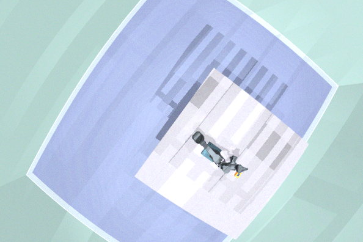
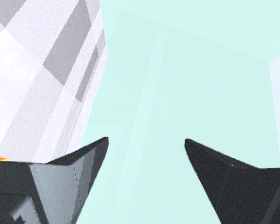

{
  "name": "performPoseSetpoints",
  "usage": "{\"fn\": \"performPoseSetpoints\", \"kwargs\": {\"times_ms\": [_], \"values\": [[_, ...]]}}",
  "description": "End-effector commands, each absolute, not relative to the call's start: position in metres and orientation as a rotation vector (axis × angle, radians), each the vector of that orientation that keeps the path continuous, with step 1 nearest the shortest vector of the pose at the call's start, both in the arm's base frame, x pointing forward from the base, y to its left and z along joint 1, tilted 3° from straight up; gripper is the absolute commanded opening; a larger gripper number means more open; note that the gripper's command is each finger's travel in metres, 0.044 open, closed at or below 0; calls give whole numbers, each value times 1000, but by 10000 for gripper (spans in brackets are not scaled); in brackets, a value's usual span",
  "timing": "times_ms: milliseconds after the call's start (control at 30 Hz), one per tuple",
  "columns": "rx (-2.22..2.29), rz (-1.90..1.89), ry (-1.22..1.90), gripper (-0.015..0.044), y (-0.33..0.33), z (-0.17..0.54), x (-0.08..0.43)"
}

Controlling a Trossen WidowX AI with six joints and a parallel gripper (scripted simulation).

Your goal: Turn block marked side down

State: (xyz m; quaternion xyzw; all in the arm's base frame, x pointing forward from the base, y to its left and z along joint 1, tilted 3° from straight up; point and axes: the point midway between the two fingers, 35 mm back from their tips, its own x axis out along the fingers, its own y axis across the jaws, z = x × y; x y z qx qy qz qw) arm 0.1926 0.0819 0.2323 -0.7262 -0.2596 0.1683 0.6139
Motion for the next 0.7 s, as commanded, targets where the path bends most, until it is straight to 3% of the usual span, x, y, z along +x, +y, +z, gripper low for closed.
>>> {"fn": "performPoseSetpoints", "kwargs": {"times_ms": [0, 667], "values": [[-1665, 393, -589, 426, 82, 233, 194], [-663, 624, 585, 440, 46, 196, 303]]}}
